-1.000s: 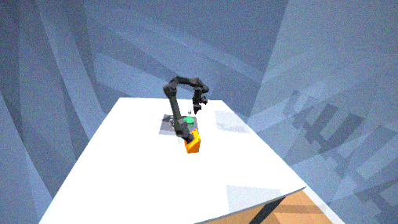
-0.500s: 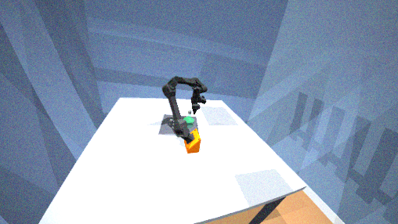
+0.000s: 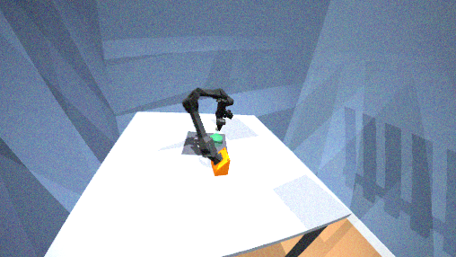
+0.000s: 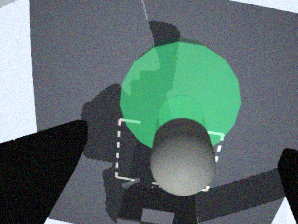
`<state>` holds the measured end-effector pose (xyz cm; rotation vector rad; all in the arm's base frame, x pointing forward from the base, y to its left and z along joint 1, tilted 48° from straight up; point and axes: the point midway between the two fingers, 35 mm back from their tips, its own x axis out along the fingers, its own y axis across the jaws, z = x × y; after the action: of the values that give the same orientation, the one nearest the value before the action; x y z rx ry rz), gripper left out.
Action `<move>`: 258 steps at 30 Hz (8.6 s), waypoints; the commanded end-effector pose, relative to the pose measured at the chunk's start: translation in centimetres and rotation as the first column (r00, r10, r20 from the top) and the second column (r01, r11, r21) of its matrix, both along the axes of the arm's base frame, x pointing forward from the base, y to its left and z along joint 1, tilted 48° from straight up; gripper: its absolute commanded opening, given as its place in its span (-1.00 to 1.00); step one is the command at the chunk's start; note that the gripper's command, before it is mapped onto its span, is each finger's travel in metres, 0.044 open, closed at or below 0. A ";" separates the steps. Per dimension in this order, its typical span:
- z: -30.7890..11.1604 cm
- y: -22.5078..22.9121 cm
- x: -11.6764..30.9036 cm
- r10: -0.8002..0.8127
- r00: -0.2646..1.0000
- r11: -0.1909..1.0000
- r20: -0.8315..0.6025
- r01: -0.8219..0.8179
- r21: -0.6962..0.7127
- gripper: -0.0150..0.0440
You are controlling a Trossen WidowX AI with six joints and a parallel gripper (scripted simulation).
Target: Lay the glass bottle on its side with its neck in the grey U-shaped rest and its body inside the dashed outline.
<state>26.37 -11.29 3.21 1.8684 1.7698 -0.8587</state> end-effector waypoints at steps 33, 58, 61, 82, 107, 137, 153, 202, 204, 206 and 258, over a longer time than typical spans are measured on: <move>0.7 0.8 0.1 -0.006 1.000 1.000 -0.005 0.006 0.007 -0.07; 2.8 1.8 0.5 0.010 1.000 1.000 0.000 -0.010 -0.016 -0.07; 3.1 2.0 0.5 0.013 1.000 1.000 0.000 -0.013 -0.020 -0.07; 4.9 3.5 0.9 0.028 1.000 0.998 -0.002 -0.028 -0.048 -0.07; 6.8 5.7 1.4 0.042 0.999 0.995 -0.002 -0.042 -0.087 -0.07; 8.7 9.2 1.9 0.054 0.999 0.989 -0.006 -0.054 -0.135 -0.07; 9.3 11.2 2.2 0.057 0.998 0.985 -0.007 -0.058 -0.160 -0.07; 9.8 15.9 2.7 0.073 0.997 0.977 -0.001 -0.071 -0.203 -0.07; 9.7 16.1 2.7 0.073 0.997 0.976 -0.001 -0.072 -0.204 -0.07; 9.7 16.2 2.7 0.074 0.997 0.976 -0.001 -0.073 -0.204 -0.07; 9.2 18.8 3.0 0.098 0.995 0.974 0.000 -0.096 -0.206 -0.07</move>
<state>29.26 7.52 12.53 1.6380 1.6841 -0.9527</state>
